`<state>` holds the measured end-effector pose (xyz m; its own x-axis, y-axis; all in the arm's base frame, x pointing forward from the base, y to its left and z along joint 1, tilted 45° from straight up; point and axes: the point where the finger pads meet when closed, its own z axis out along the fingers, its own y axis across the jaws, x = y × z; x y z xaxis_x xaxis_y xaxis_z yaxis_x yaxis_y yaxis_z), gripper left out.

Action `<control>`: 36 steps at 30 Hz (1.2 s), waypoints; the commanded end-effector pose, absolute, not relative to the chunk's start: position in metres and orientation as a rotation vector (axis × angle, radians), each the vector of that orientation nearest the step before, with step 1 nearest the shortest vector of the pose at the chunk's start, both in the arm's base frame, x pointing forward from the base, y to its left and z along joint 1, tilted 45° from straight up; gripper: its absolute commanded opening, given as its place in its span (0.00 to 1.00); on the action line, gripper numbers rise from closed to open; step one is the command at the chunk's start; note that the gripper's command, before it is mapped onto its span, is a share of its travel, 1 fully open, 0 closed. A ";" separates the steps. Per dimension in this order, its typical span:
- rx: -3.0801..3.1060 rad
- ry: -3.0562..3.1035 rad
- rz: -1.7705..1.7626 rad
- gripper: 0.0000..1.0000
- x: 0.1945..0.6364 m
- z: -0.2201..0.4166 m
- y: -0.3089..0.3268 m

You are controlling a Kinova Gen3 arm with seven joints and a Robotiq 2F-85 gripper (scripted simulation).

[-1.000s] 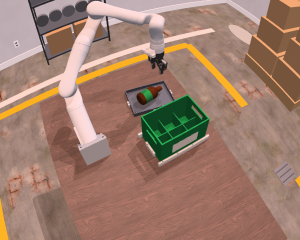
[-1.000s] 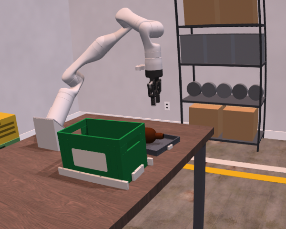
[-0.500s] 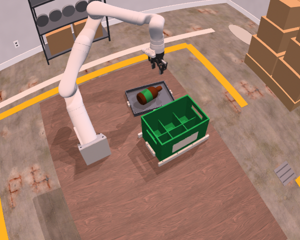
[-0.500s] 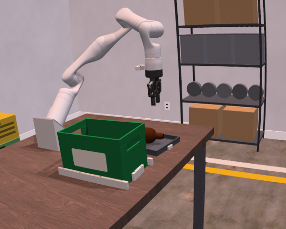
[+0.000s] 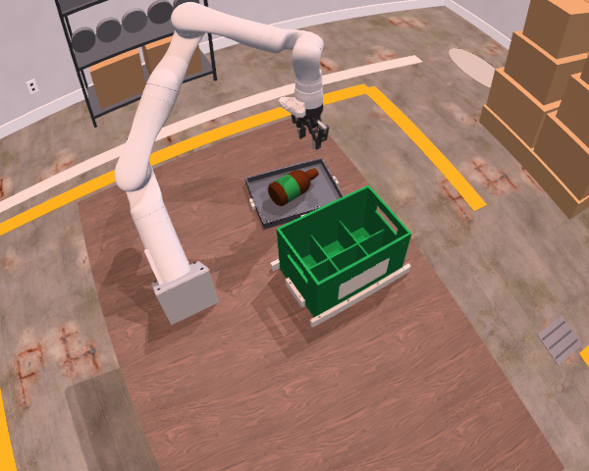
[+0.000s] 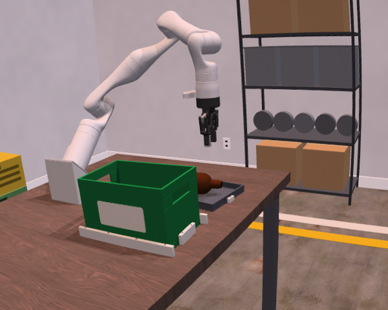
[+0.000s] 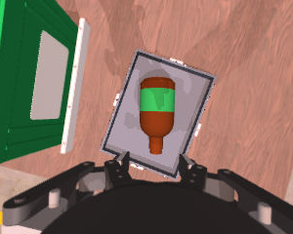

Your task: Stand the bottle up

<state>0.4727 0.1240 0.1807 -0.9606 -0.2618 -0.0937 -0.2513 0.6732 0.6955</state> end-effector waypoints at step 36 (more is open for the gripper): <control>0.443 -2.862 -1.190 0.64 0.462 0.110 0.195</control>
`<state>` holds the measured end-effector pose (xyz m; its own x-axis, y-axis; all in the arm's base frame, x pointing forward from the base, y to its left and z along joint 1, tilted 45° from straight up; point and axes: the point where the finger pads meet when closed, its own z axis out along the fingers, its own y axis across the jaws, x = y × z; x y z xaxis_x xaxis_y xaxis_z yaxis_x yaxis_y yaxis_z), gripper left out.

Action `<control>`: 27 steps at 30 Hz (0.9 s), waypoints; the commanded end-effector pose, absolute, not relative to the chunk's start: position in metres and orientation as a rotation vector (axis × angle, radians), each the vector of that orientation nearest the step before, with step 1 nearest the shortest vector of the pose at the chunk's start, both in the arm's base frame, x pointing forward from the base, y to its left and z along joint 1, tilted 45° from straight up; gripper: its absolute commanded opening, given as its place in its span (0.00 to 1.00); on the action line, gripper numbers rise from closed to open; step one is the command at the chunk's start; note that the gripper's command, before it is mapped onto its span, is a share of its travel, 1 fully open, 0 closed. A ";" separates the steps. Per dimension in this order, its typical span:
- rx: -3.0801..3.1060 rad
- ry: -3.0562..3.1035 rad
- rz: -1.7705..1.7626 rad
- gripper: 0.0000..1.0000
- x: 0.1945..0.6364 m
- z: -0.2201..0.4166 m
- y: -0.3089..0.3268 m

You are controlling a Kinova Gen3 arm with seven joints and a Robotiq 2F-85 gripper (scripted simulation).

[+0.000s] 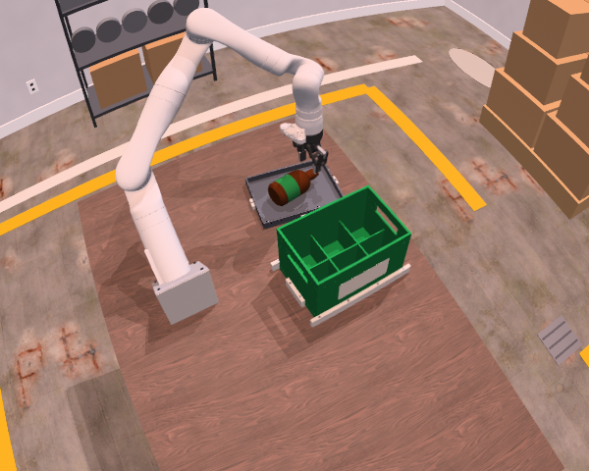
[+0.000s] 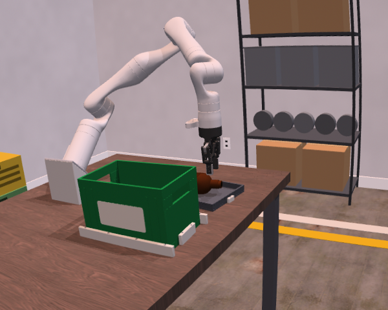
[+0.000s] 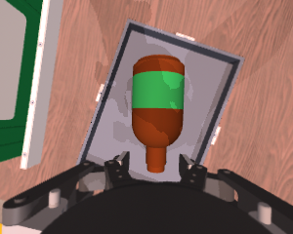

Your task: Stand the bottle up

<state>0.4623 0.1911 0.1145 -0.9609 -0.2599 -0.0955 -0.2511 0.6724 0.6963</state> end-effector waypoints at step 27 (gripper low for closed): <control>0.444 -2.864 -1.191 0.64 0.462 0.106 0.200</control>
